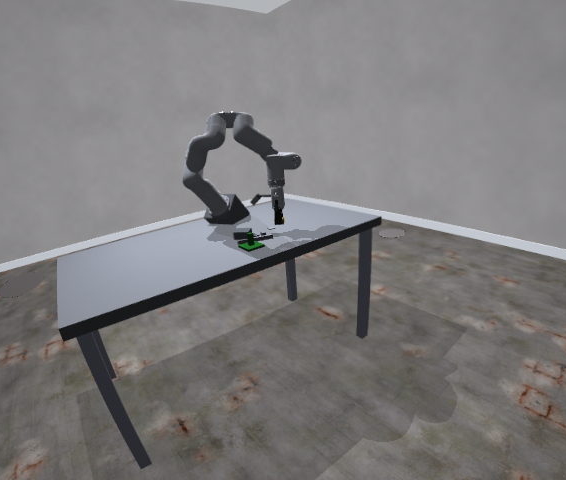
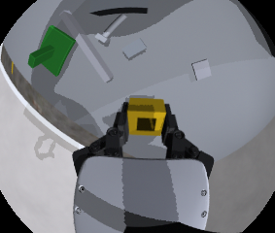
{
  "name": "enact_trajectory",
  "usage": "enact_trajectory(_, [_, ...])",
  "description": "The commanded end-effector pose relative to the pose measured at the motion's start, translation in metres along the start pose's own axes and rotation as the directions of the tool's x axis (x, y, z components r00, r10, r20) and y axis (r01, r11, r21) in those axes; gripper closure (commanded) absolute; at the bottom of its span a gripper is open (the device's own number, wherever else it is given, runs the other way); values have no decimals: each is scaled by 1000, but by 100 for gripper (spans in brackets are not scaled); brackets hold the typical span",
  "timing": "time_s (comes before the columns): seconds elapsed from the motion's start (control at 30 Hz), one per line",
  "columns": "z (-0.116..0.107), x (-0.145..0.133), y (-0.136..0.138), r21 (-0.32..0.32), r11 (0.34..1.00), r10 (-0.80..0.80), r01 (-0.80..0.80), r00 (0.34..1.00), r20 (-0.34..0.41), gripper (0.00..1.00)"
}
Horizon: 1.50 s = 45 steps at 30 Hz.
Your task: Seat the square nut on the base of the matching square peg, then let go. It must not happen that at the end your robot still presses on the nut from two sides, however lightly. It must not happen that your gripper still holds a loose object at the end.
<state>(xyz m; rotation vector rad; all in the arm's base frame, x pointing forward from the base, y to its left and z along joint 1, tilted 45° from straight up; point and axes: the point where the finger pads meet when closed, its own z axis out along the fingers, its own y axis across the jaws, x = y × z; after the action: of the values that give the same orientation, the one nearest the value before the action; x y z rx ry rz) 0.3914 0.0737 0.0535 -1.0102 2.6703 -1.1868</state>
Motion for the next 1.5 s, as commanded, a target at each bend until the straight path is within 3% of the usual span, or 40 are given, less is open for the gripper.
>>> enact_trajectory(0.0, [-5,-1,0,0,1000,1,-1,1000,3,100])
enact_trajectory(0.1, [-22,0,1,-1,1000,0,0,1000,3,100])
enact_trajectory(0.57, [-24,3,-9,-4,999,-42,42,999,3,100])
enact_trajectory(0.97, [-25,25,-61,-10,967,-256,256,967,9,100])
enact_trajectory(1.3, [-24,67,-125,-4,849,-528,528,849,11,100])
enact_trajectory(1.47, [-24,79,-140,-2,808,-589,589,808,8,100])
